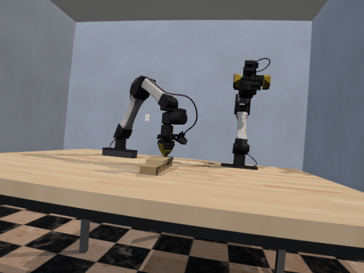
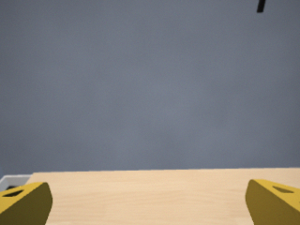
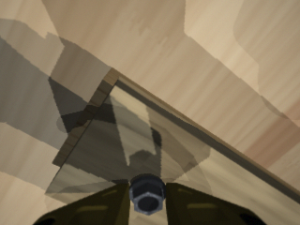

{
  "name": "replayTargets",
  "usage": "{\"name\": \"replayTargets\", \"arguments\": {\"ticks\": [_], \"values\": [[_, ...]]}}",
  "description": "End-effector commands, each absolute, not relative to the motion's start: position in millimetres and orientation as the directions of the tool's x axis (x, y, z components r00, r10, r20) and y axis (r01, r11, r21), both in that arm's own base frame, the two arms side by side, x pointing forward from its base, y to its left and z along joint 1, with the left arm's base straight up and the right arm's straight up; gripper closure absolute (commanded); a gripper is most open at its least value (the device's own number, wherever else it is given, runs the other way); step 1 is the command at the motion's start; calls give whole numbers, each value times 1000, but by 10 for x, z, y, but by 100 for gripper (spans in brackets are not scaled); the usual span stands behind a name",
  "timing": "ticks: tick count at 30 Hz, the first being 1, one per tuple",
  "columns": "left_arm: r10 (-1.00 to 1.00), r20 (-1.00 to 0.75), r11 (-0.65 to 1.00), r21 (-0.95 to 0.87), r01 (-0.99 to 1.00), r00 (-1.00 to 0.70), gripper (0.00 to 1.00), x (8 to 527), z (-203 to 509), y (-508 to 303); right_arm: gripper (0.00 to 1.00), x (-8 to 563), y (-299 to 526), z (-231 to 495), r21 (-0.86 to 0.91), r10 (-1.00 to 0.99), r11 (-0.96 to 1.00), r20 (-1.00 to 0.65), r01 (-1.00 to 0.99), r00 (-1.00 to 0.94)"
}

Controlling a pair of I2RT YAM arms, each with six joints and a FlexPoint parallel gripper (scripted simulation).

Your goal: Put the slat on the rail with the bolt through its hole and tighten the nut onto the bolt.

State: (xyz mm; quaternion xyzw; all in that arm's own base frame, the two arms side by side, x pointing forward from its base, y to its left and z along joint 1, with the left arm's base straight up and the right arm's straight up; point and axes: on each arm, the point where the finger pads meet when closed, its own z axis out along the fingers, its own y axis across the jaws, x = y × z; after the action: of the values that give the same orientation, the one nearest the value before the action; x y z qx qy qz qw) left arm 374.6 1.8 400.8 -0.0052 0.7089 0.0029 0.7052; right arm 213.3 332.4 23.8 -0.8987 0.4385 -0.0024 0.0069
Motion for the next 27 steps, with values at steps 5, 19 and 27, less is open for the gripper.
{"name": "replayTargets", "arguments": {"ticks": [5,19,27], "values": [[-1,-1000,1000,-2,-9,15,0,3728,4083,10,86,2145,3357,284,-31,-787,-617,-9,-786,617],[-1,-1000,1000,-2,-9,15,0,3728,4083,10,86,2145,3357,284,-31,-787,-617,-9,-786,617],[-1,-1000,1000,-2,-9,15,0,3728,4083,10,86,2145,3357,284,-31,-787,-617,-9,-786,617]]}}
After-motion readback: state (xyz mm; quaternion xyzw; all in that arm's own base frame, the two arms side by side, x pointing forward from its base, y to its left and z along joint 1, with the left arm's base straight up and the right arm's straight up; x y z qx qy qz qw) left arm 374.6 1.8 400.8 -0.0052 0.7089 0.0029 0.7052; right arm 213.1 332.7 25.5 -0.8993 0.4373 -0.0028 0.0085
